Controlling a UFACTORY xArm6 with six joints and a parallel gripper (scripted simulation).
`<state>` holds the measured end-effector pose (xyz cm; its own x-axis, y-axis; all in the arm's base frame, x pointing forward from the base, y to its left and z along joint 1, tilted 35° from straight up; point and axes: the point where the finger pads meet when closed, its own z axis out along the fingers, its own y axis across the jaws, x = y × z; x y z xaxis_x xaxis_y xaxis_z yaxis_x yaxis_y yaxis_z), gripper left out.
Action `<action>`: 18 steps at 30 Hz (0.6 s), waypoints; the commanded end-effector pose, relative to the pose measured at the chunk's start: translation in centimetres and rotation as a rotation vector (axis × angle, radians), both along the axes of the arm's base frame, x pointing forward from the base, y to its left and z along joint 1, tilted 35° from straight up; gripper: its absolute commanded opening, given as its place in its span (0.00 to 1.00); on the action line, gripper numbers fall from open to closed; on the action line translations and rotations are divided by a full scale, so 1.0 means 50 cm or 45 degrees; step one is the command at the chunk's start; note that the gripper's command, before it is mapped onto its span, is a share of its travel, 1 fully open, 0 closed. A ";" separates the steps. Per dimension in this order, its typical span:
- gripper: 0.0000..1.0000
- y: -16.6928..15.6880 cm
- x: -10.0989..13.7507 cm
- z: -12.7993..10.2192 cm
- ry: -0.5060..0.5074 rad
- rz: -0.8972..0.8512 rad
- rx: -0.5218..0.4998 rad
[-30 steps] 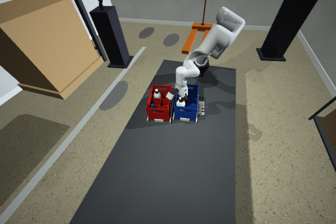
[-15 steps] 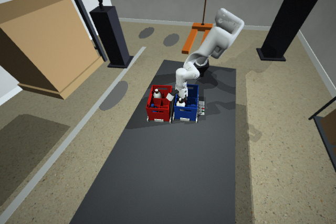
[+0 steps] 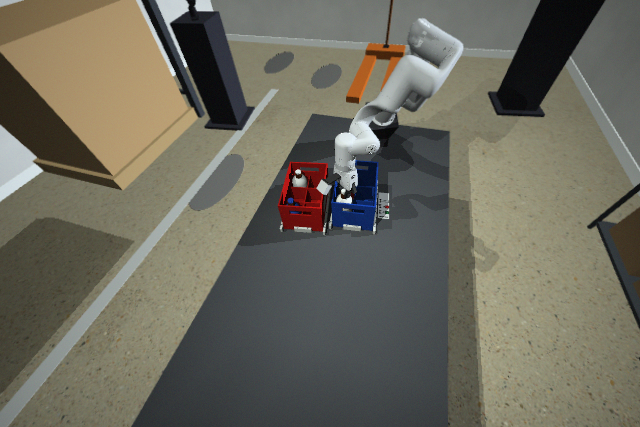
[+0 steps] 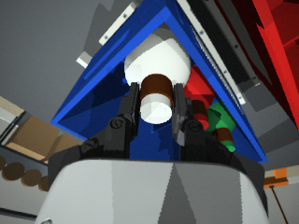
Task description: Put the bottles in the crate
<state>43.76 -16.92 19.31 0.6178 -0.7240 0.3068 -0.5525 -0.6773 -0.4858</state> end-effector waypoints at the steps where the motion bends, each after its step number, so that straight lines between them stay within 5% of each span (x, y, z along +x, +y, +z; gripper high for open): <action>1: 0.00 0.000 0.006 -0.003 -0.004 -0.001 -0.002; 18: 0.00 0.001 0.012 -0.012 -0.004 -0.001 -0.002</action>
